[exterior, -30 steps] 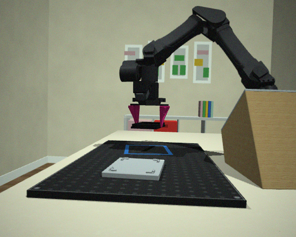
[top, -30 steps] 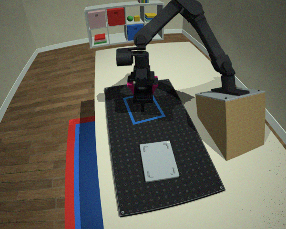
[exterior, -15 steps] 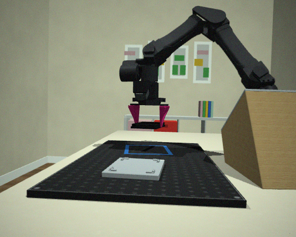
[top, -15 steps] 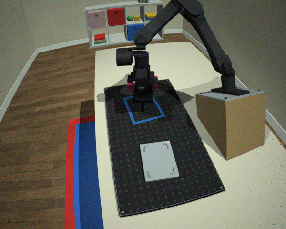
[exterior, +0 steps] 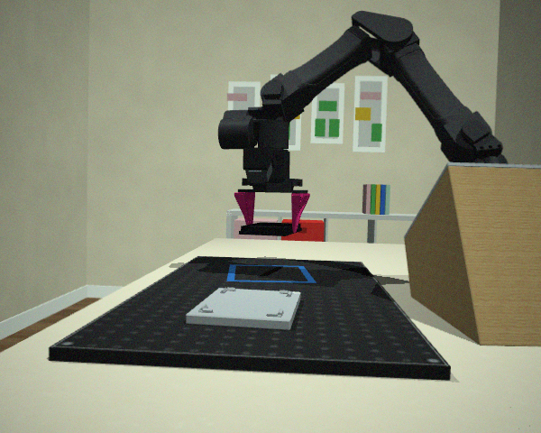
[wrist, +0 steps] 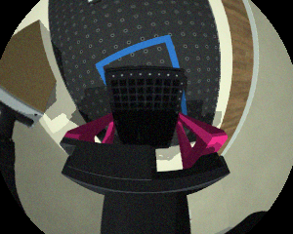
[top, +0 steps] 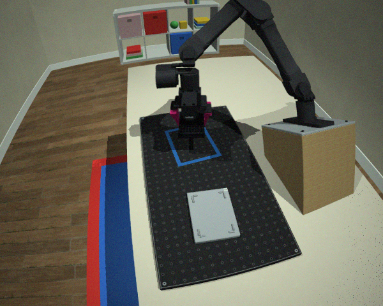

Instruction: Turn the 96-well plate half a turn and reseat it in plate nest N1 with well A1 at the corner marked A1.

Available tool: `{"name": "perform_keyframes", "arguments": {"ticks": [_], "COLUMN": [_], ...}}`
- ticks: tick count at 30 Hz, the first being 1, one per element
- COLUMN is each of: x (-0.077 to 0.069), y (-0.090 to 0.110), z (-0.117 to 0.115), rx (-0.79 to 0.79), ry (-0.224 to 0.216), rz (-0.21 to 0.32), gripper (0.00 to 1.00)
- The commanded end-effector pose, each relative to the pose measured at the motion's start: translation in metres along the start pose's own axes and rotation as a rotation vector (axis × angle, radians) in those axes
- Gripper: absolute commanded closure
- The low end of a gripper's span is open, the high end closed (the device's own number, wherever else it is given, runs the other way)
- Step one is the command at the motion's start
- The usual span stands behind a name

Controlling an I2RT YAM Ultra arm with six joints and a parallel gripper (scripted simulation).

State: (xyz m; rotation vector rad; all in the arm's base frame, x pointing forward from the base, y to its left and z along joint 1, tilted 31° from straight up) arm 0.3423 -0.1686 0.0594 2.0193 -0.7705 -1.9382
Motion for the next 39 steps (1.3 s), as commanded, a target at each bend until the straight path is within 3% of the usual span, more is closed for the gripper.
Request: {"name": "perform_keyframes", "arguments": {"ticks": [1,18,23,39], "x": [-0.0072,-0.0072,-0.0072,-0.0072], "y": [-0.0016,-0.0016,-0.0016,-0.0016], "z": [-0.0045,-0.0045,-0.0046,-0.0045], "rx": [0.000,0.000,0.155,0.155], "ry": [0.023,0.023,0.022,0.022], "rz": [-0.008,-0.008,-0.010,-0.010], "gripper": [1.00,1.00,1.00,1.00]}}
Point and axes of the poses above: the point where the finger pads meet when closed, its own x axis out along the fingers, its own z axis across the jaws, y = z × x, the point moved 2 cm from there along -x, back along the fingers, and after that the axes turned 6 degrees about -x, right-handed, at the moved point
